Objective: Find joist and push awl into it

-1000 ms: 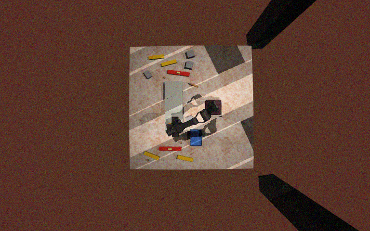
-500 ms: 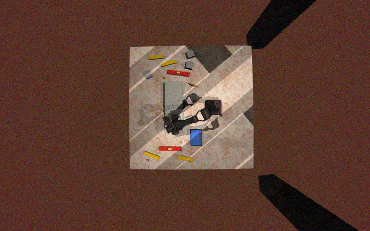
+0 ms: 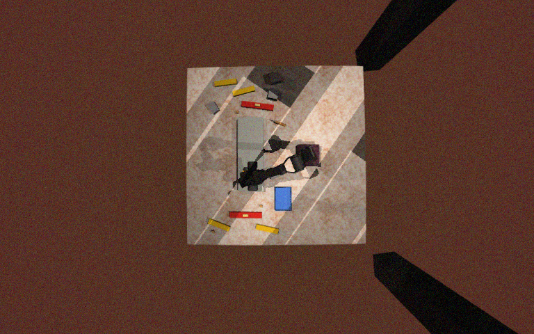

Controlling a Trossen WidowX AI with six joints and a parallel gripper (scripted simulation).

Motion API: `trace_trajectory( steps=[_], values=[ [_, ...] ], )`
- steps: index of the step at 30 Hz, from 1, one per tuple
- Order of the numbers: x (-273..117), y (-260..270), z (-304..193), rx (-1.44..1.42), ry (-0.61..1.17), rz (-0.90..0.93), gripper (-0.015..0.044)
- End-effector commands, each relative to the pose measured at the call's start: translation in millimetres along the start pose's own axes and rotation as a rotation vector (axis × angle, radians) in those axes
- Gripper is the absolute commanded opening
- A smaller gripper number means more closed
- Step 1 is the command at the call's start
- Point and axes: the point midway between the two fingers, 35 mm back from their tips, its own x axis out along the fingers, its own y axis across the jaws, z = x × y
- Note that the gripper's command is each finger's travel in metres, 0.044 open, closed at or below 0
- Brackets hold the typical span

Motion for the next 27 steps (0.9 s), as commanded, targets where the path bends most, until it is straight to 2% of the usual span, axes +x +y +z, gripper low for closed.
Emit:
trace_trajectory(
  steps=[1,27],
  values=[
    [0,-9,-1,-0.002,0.001,-0.007,0.0],
    [0,-50,-1,-0.003,0.001,-0.01,0.0]
  ],
)
